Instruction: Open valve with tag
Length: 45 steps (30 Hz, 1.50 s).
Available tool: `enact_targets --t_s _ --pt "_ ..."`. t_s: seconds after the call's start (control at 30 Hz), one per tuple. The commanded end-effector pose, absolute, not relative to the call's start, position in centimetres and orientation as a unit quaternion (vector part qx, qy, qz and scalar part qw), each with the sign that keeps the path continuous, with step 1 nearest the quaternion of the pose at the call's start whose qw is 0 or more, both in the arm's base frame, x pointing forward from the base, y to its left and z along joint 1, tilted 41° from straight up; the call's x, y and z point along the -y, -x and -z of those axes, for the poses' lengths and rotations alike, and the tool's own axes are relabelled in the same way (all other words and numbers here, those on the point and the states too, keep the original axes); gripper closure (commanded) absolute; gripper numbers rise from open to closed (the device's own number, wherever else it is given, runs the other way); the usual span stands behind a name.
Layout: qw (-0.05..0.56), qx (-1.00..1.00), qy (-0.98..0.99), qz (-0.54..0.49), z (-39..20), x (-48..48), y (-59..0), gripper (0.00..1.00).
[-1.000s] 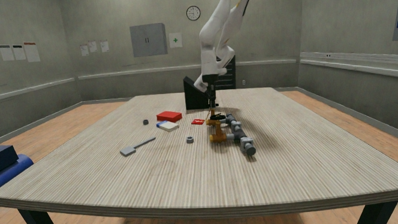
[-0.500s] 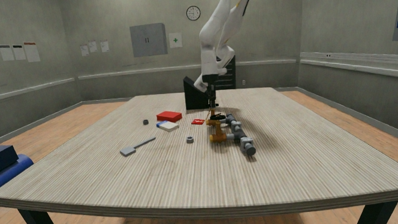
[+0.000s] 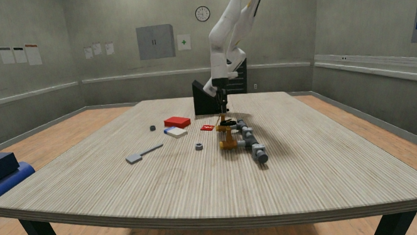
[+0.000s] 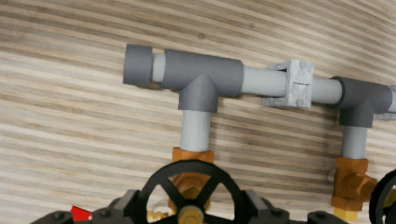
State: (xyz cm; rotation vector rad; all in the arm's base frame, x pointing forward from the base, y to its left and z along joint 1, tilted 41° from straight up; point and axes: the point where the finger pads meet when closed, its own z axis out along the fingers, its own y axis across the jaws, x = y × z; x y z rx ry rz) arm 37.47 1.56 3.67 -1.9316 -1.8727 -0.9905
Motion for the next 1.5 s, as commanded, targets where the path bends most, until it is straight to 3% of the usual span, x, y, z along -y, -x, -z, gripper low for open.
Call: enact_targets --t_s 0.0,0.73,1.47 --pt "0.126 0.666 0.648 0.347 -3.67 -1.51 -37.51 0.33" --pt "0.039 0.802 0.471 0.367 -3.67 -1.51 -37.51 0.33" --pt "-0.114 0.924 0.101 0.35 -3.67 -1.51 -37.51 0.33"
